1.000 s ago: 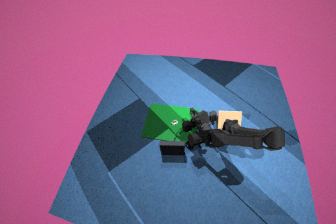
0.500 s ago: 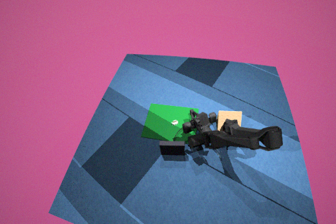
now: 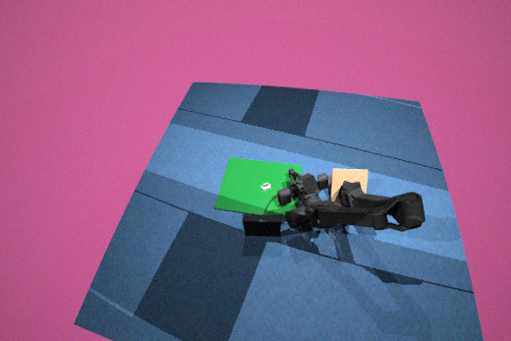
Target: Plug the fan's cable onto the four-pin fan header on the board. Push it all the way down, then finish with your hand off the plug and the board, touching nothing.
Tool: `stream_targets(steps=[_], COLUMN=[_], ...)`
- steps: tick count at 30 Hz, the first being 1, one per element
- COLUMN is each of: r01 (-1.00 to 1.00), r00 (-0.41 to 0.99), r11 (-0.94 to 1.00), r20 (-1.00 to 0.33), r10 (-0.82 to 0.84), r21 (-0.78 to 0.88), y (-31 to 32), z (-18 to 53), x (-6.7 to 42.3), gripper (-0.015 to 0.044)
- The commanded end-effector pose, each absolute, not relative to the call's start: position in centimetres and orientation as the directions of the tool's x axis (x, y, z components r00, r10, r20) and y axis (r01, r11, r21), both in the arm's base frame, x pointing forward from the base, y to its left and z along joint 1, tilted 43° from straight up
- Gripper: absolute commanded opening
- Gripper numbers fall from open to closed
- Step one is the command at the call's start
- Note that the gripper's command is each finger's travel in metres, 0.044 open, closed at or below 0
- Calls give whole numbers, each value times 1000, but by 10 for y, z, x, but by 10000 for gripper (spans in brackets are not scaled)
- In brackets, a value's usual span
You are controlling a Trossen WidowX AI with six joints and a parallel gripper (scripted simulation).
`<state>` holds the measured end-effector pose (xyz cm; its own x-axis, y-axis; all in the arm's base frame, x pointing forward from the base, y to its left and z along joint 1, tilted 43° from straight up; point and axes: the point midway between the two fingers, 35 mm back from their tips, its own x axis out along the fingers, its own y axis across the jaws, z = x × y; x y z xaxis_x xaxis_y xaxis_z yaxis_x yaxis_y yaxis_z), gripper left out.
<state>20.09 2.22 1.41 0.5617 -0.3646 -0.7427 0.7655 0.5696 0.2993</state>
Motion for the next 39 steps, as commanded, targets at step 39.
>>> stream_targets(steps=[39], r01=[767], r00=[559], r11=[569], r20=[-745], r10=[-364], r21=[297], y=[41], z=[-9], x=[194], gripper=[0])
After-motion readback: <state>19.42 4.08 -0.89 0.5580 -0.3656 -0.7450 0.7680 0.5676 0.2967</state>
